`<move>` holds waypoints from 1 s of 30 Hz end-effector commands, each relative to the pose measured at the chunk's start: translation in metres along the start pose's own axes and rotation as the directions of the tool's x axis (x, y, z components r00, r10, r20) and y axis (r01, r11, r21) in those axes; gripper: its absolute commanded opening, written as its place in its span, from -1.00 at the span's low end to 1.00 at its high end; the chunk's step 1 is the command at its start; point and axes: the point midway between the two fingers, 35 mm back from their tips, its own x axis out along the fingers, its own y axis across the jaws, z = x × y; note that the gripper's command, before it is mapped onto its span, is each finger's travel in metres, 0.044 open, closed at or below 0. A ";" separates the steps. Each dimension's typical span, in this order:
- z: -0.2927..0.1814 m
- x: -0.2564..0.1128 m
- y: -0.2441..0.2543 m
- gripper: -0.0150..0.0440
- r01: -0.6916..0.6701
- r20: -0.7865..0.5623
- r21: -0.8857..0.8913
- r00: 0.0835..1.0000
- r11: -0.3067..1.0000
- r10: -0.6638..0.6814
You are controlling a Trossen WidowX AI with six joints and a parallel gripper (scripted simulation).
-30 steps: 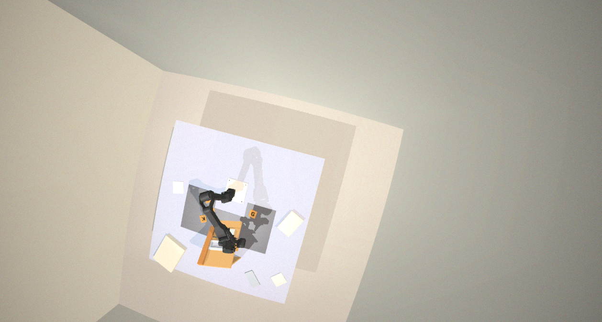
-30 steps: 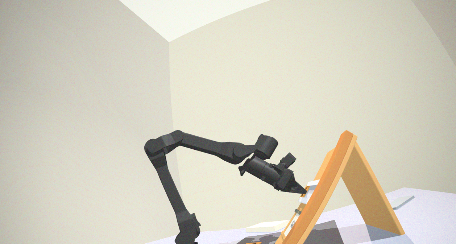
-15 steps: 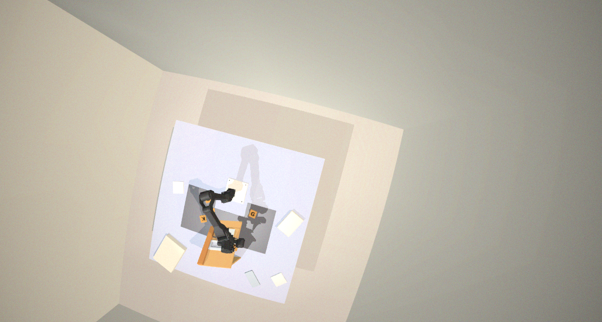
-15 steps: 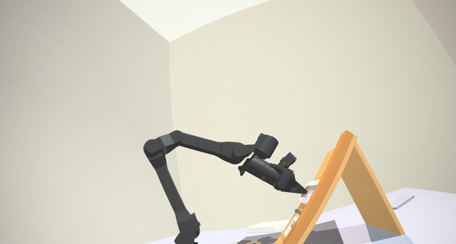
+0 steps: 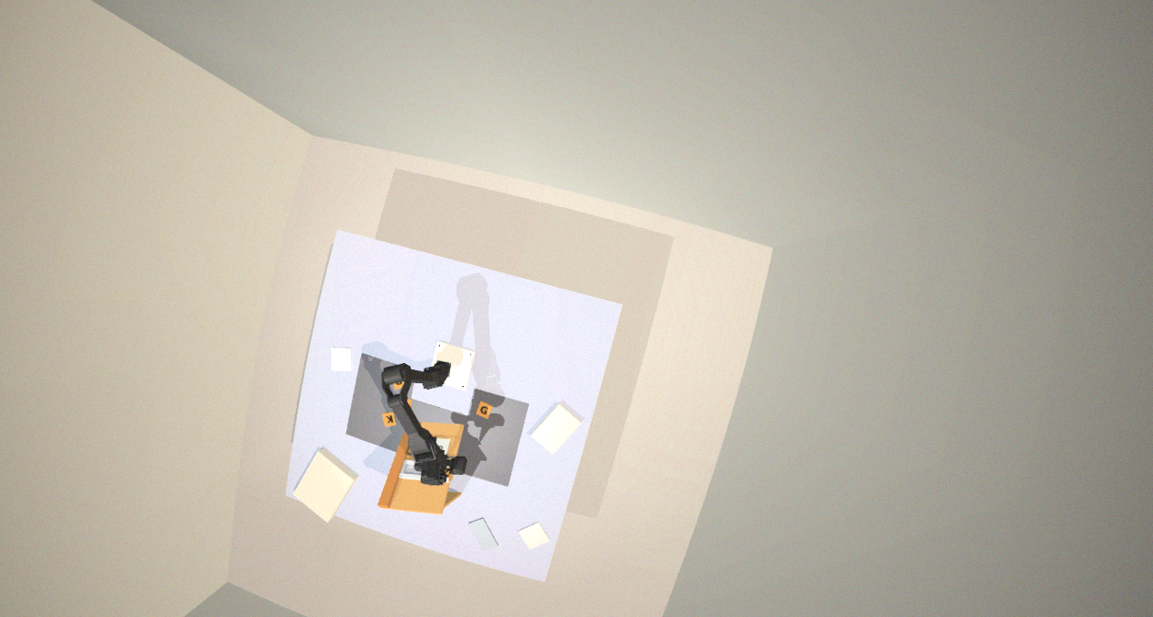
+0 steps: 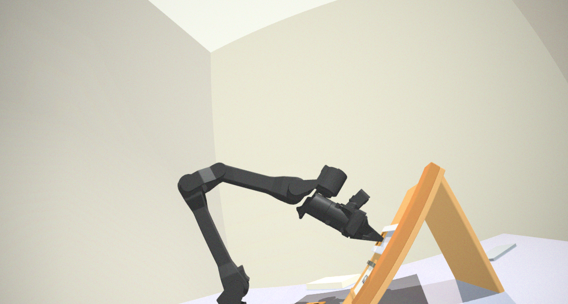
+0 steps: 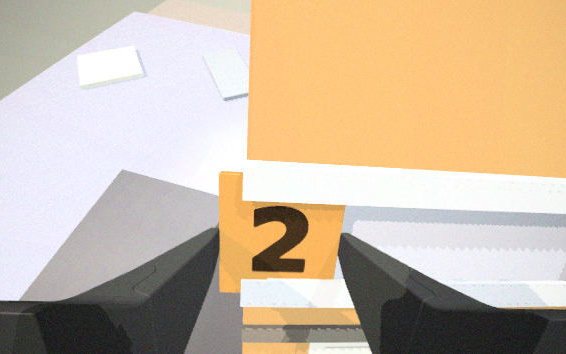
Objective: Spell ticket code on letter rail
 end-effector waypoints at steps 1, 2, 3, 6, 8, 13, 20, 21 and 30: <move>0.000 0.000 -0.001 -0.49 -0.004 0.002 -0.002 1.000 1.000 0.004; 0.000 0.000 -0.001 -0.49 -0.004 0.002 -0.002 1.000 1.000 0.004; 0.000 0.000 -0.001 -0.49 -0.004 0.002 -0.002 1.000 1.000 0.004; 0.000 0.000 -0.002 -0.49 -0.004 0.002 -0.002 1.000 1.000 0.004; 0.000 0.000 -0.003 -0.49 -0.004 0.002 -0.002 1.000 1.000 0.004; 0.000 0.000 -0.006 -0.49 -0.004 0.002 -0.003 1.000 1.000 0.004; 0.000 0.000 -0.010 -0.49 -0.003 0.002 -0.003 1.000 1.000 0.003; 0.000 0.000 -0.011 -0.49 -0.003 0.002 -0.003 1.000 1.000 0.003; 0.000 0.000 -0.016 -0.49 -0.003 0.002 -0.004 1.000 1.000 0.003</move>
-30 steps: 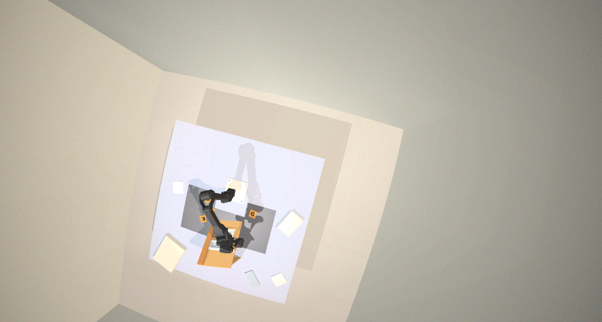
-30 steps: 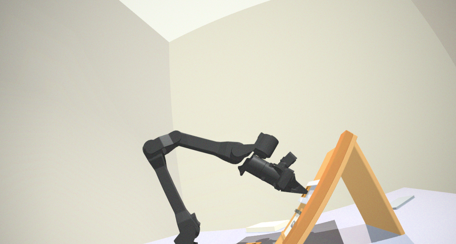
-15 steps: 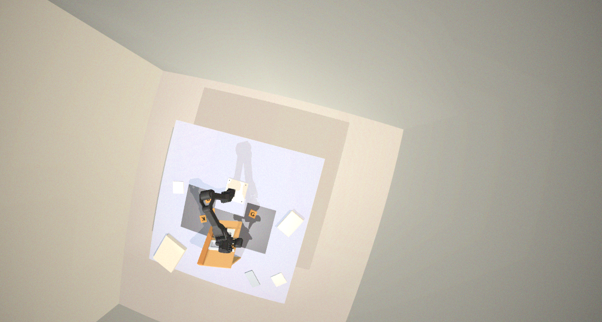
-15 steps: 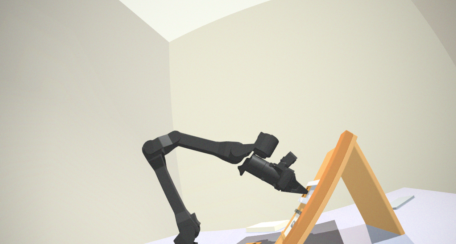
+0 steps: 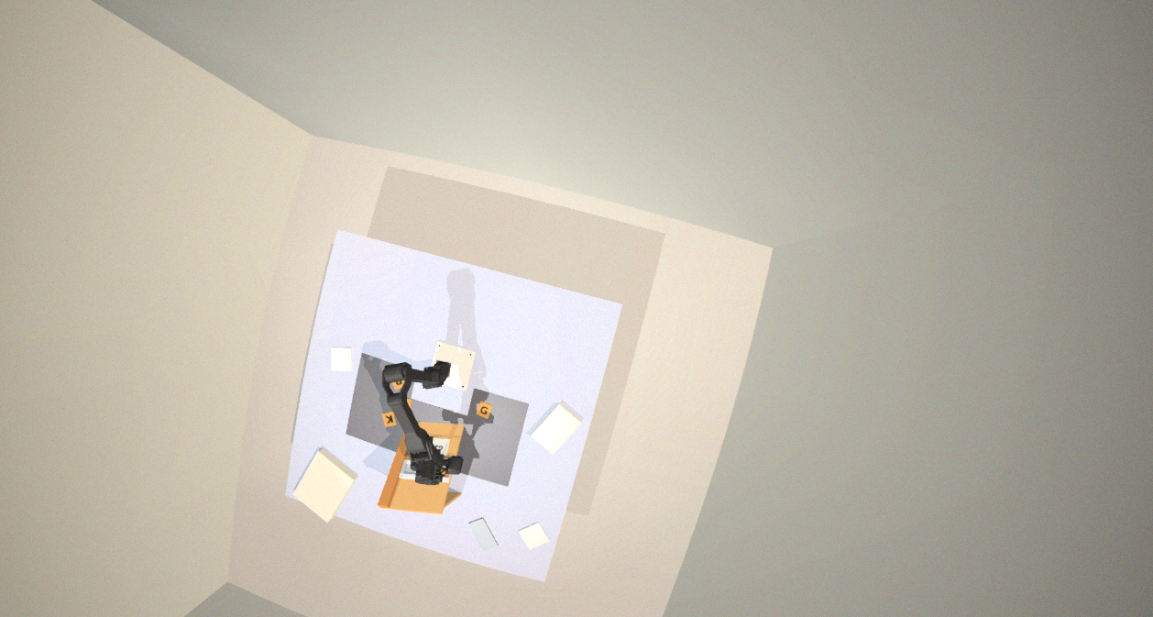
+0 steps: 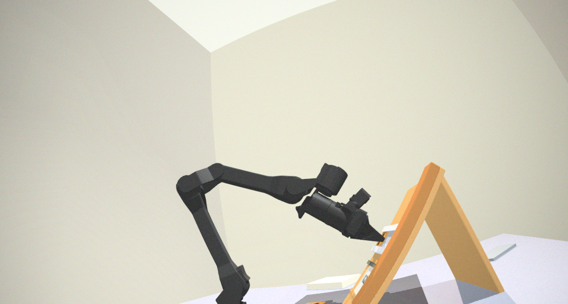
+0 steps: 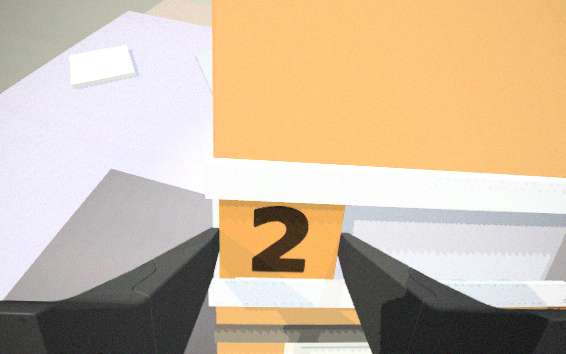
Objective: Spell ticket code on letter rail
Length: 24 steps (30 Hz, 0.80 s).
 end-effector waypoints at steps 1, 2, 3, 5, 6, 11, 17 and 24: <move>0.000 0.000 -0.002 -0.49 -0.003 0.002 -0.002 1.000 1.000 0.003; 0.000 0.000 -0.003 -0.49 -0.003 0.002 -0.002 1.000 1.000 0.003; 0.000 0.000 -0.003 -0.49 -0.003 0.002 -0.002 1.000 1.000 0.003; 0.000 0.000 -0.004 -0.49 -0.003 0.002 -0.002 1.000 1.000 0.003; 0.000 0.000 -0.005 -0.49 -0.003 0.002 -0.002 1.000 1.000 0.003; 0.000 0.000 -0.008 -0.49 -0.003 0.002 -0.003 1.000 1.000 0.003; 0.000 0.000 -0.011 -0.49 -0.003 0.002 -0.003 1.000 1.000 0.003; 0.001 0.000 -0.015 -0.49 -0.002 0.002 -0.003 1.000 1.000 0.002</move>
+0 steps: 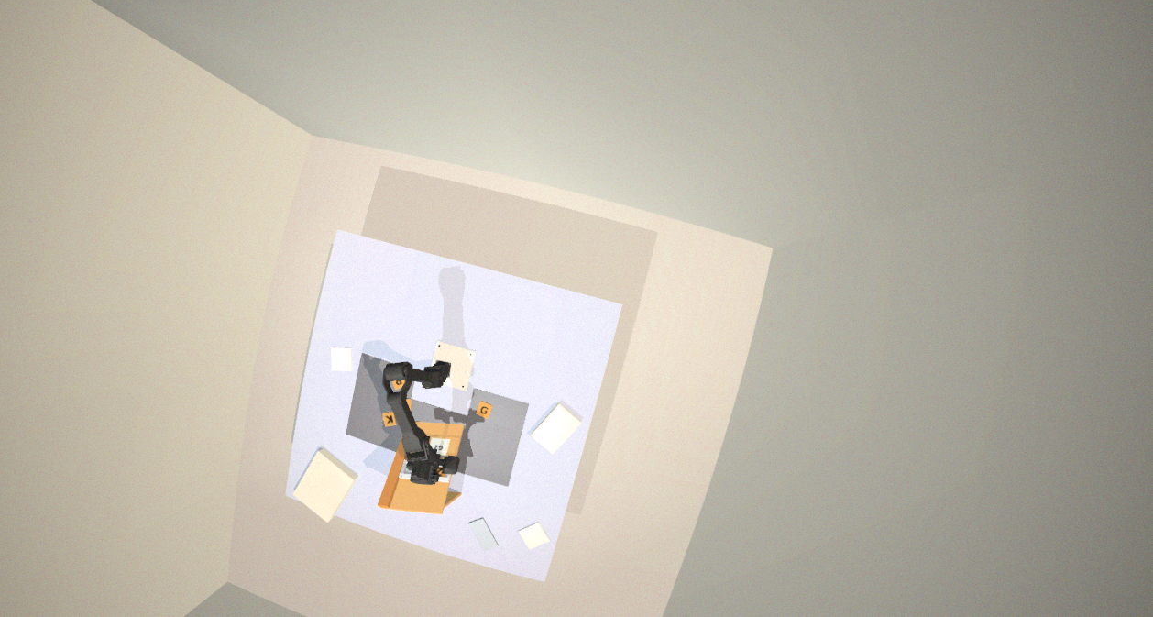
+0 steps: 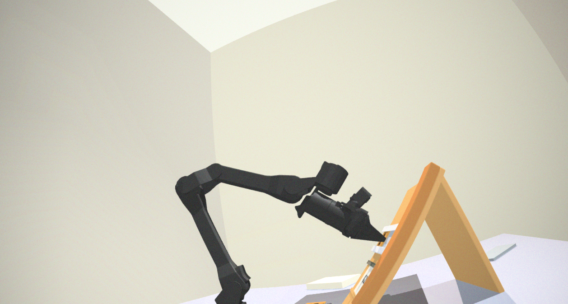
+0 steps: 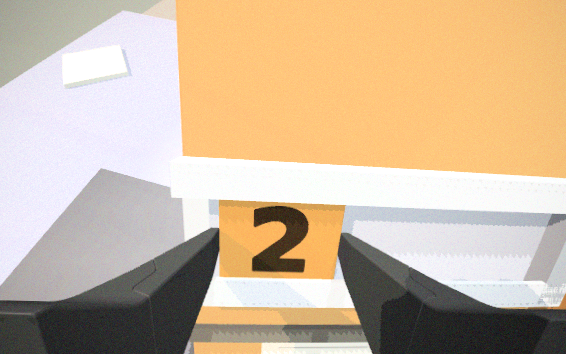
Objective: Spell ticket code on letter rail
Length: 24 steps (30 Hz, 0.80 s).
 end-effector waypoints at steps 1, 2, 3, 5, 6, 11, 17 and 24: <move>0.000 0.000 -0.002 -0.49 -0.003 0.002 -0.002 1.000 1.000 0.003; 0.000 0.000 -0.003 -0.49 -0.003 0.002 -0.002 1.000 1.000 0.003; 0.000 0.000 -0.003 -0.49 -0.003 0.002 -0.002 1.000 1.000 0.003; 0.000 0.000 -0.004 -0.49 -0.003 0.002 -0.002 1.000 1.000 0.003; 0.000 0.000 -0.005 -0.49 -0.003 0.002 -0.003 1.000 1.000 0.003; 0.000 0.000 -0.008 -0.49 -0.003 0.002 -0.003 1.000 1.000 0.003; 0.000 0.000 -0.011 -0.49 -0.003 0.002 -0.003 1.000 1.000 0.003; 0.000 0.000 -0.015 -0.49 -0.002 0.002 -0.003 1.000 1.000 0.002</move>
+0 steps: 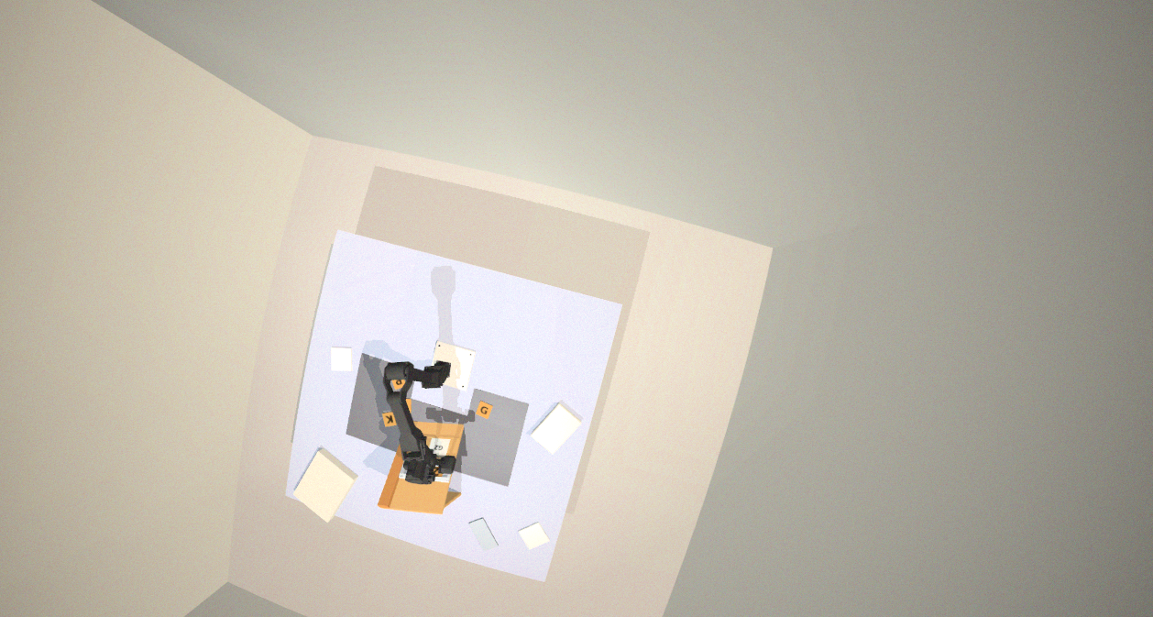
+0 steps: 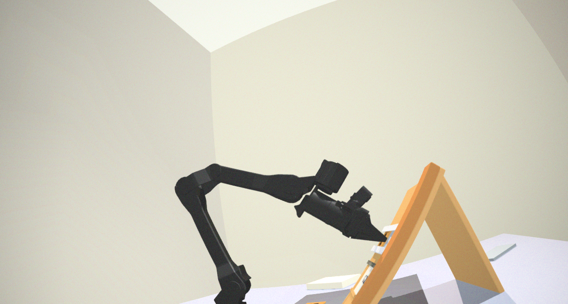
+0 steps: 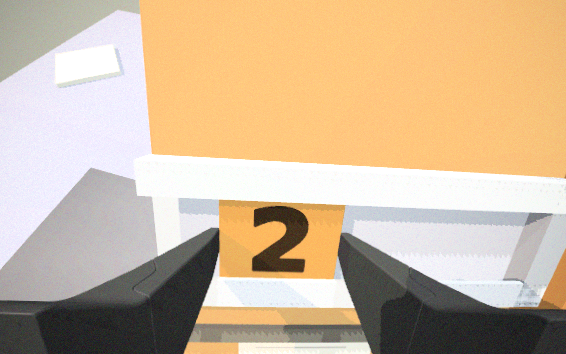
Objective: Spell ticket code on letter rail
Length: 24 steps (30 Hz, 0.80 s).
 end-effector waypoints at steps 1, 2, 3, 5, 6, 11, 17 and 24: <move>0.000 0.000 -0.002 -0.49 -0.003 0.003 -0.002 1.000 1.000 0.003; 0.000 0.000 -0.003 -0.49 -0.003 0.003 -0.002 1.000 1.000 0.003; 0.000 0.000 -0.003 -0.49 -0.003 0.003 -0.002 1.000 1.000 0.003; 0.000 0.000 -0.004 -0.49 -0.003 0.003 -0.003 1.000 1.000 0.003; 0.000 0.000 -0.005 -0.49 -0.003 0.003 -0.003 1.000 1.000 0.003; 0.000 0.000 -0.008 -0.49 -0.003 0.003 -0.003 1.000 1.000 0.003; 0.000 0.000 -0.011 -0.49 -0.003 0.003 -0.003 1.000 1.000 0.003; 0.000 0.000 -0.015 -0.49 -0.002 0.003 -0.004 1.000 1.000 0.002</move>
